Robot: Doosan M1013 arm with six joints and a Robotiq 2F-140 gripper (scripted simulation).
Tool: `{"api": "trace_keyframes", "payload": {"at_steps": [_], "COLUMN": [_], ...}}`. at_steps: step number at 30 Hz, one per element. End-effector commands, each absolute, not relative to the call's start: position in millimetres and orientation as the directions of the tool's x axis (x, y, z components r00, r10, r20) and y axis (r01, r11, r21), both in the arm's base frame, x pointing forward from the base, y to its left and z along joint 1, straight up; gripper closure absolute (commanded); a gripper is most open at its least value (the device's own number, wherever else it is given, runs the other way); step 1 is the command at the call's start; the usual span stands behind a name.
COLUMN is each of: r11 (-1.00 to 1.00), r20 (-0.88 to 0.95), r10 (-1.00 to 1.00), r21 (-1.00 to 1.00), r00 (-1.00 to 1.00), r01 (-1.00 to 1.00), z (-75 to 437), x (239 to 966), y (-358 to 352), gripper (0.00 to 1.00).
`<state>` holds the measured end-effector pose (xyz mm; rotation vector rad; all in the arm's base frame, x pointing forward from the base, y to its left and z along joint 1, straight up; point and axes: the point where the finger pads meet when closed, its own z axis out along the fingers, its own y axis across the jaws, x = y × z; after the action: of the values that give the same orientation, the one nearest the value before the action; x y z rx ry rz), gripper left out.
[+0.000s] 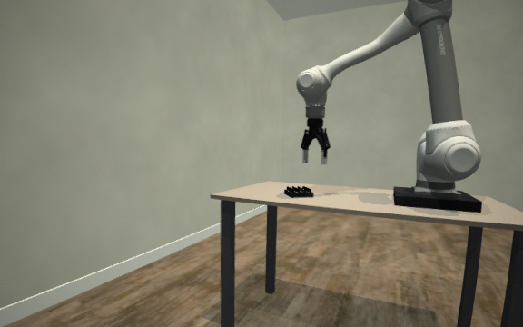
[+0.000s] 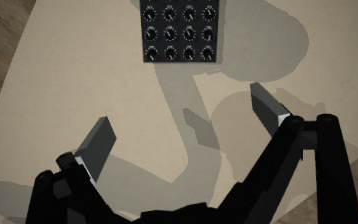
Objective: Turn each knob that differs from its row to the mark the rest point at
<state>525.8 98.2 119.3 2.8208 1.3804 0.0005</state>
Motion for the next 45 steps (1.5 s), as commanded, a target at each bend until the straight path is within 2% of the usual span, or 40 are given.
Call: {"api": "trace_keyframes", "payload": {"at_steps": [1,32,40,44,45], "r11": [-0.614,-0.614,-0.749,-0.753,-0.753], "r20": [0.000,0.000,0.000,0.000,0.000], "r10": [0.790,0.789,0.663,0.657,0.657], "r21": [0.001,0.001,0.001,0.001,0.001], "r00": [0.614,0.614,0.749,0.753,0.753], "r01": [0.790,0.789,0.663,0.657,0.657], "z": [119,119,81,79,79], "x": [526,526,595,598,598], "y": [98,98,104,104,104], "gripper": [0.00,0.00,0.00,0.00,0.88]}}
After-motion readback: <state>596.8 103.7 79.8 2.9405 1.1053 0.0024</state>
